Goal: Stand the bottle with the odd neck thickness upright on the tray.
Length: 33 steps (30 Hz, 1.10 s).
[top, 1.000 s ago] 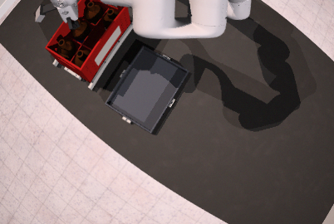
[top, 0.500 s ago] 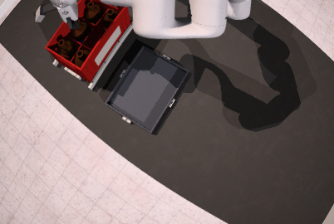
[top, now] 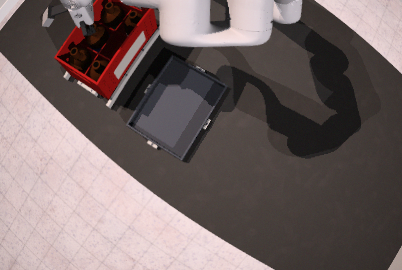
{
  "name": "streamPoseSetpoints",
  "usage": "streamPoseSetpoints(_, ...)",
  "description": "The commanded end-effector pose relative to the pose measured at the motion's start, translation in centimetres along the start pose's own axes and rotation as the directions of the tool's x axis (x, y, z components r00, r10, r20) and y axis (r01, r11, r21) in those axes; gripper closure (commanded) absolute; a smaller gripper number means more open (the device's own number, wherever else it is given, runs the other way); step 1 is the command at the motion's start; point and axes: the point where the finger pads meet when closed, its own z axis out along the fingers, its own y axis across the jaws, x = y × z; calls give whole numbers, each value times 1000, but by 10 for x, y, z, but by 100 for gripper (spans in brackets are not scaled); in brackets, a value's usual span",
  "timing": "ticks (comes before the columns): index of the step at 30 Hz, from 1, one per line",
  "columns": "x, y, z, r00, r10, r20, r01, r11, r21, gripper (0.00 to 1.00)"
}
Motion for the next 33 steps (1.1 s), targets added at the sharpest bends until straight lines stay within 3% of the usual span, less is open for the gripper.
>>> streamPoseSetpoints(1,1,0,-2,1000,-1,-4,1,1000,0,35)
streamPoseSetpoints(33,1,0,9,1000,-1,-4,1,1000,0,35)
